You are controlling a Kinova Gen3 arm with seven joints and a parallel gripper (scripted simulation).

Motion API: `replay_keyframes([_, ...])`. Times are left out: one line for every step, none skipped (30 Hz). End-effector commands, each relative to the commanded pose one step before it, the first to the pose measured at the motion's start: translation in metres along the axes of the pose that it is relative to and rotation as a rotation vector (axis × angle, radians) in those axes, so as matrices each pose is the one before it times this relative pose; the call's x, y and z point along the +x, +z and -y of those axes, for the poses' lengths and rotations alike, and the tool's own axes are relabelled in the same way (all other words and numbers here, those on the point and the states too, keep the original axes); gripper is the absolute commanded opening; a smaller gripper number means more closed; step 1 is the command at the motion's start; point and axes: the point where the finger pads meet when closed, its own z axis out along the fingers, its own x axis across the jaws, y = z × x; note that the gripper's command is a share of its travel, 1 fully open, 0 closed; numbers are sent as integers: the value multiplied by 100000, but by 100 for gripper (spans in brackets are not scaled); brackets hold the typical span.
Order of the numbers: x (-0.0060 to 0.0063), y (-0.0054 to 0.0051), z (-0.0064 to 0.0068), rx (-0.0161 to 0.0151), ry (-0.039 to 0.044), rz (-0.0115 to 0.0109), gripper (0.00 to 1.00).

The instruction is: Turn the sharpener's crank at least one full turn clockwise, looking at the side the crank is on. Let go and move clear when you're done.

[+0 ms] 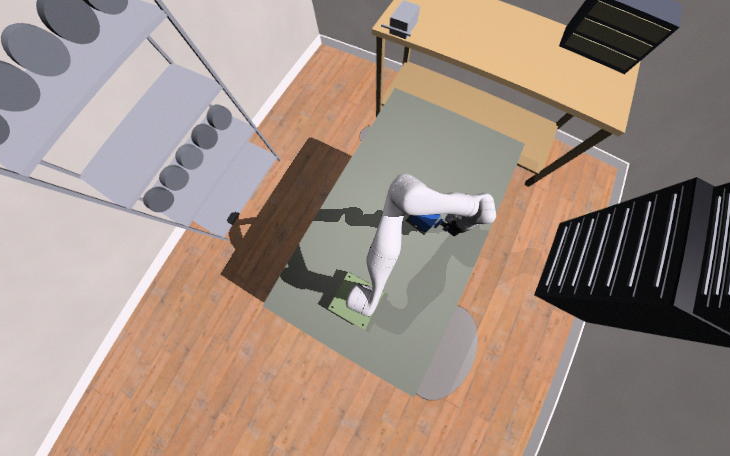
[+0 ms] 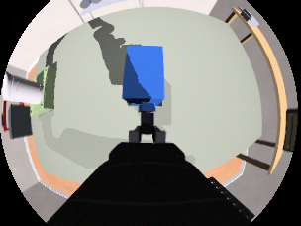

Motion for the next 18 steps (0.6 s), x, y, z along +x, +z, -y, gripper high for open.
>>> replay_keyframes([274,-41,-22,-61,-136,-339,0])
replay_keyframes([137,34,0,-1,0,0,0])
replay_keyframes([144,36,0,0,0,0,0])
replay_keyframes([149,38,1,1,-1,1,0])
replay_keyframes([158,55,-1,-1,0,0,0])
replay_keyframes([163,58,0,0,0,0,0])
replay_keyframes([167,61,1,1,0,1,0])
replay_keyframes([175,82,-1,-1,0,0,0])
replay_keyframes([177,84,0,0,0,0,0])
replay_keyframes([181,97,0,0,0,0,0])
replay_keyframes([184,110,0,0,0,0,0])
replay_keyframes([185,116,0,1,0,0,0])
replay_keyframes([189,139,0,-1,0,0,0])
replay_keyframes([187,140,1,2,0,0,0])
replay_keyframes([190,171,-1,-2,0,0,0])
replay_keyframes([187,172,0,2,0,0,0])
replay_keyframes([0,0,0,0,0,0,0])
replay_keyframes([0,0,0,0,0,0,0])
